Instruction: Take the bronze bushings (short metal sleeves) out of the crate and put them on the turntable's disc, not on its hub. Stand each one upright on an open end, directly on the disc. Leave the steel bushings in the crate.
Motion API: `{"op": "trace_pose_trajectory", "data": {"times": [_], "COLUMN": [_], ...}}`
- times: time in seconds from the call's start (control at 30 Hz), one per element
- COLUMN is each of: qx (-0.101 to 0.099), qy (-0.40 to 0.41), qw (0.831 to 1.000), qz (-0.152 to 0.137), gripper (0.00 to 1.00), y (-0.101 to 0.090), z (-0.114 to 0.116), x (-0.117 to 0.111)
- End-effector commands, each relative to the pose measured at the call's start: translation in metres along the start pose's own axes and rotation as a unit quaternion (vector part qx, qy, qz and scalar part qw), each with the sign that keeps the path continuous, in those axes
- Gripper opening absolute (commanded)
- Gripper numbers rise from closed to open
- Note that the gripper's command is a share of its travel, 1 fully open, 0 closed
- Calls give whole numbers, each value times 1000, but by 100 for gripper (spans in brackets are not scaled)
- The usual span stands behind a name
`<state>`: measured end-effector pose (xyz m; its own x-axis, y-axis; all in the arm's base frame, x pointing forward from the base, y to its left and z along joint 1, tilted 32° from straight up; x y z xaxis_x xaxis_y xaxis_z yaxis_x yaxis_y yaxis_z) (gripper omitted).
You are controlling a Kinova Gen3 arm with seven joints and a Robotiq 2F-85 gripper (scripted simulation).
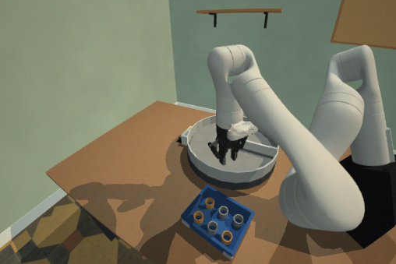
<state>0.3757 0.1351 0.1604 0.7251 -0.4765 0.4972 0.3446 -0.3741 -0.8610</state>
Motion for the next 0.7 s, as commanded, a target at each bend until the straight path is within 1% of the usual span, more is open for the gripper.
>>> {"op": "trace_pose_trajectory", "data": {"times": [0.0, 0.3, 0.37, 0.67], "qx": [2, 5, 5, 9], "qy": [5, 28, 28, 50], "qw": [1000, 1000, 1000, 999], "qz": [-1, -4, -4, -6], "gripper": [39, 39, 39, 39], "y": [2, 6, 6, 9], "z": [10, 29, 29, 45], "x": [-9, -28, -28, -47]}}
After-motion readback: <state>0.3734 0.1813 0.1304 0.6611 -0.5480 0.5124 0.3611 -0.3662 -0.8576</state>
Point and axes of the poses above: the point where the finger pads meet when closed, its own y axis out along the fingers, its own z axis across the jaws, x = y × z, the point moved 9 cm from there along -y, back along the fingers, and after that the axes turned 5 degrees about -y, right-handed, at the moved point
